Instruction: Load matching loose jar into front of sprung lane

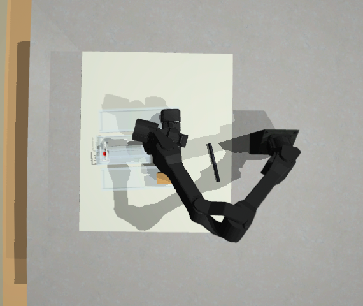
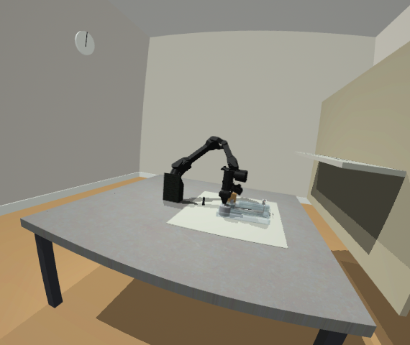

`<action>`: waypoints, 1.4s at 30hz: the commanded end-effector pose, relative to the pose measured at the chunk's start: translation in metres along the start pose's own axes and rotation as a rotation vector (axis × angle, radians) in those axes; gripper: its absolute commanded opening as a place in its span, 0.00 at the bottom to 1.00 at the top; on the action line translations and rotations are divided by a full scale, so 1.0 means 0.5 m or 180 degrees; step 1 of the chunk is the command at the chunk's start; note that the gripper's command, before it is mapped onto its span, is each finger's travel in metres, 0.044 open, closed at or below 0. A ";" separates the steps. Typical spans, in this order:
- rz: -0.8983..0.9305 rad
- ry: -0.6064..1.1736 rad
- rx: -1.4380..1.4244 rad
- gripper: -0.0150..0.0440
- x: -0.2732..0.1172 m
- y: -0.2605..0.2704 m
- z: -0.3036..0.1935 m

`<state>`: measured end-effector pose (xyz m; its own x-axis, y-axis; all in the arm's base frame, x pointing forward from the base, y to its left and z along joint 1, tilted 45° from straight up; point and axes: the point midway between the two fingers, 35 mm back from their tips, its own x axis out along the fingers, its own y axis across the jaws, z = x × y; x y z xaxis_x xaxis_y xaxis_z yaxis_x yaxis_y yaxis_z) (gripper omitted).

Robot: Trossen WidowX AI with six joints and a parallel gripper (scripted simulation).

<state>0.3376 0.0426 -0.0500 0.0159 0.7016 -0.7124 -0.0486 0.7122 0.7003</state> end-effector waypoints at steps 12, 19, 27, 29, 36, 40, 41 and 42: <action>0.0021 -0.0022 -0.0031 0.25 0.000 0.004 -0.002; 0.0021 -0.0022 -0.0031 0.25 0.000 0.004 -0.004; 0.0021 -0.0022 -0.0031 0.25 0.000 0.003 -0.007; 0.0021 -0.0021 -0.0030 0.25 0.000 0.001 -0.011; 0.0021 -0.0021 -0.0030 0.25 0.000 0.000 -0.012; 0.0021 -0.0021 -0.0030 0.25 0.000 0.000 -0.012; 0.0021 -0.0021 -0.0030 0.25 0.000 0.000 -0.012; 0.0021 -0.0021 -0.0030 0.25 0.000 0.000 -0.012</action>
<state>0.3322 0.0427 -0.0505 0.0217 0.7055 -0.7084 -0.0529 0.7083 0.7039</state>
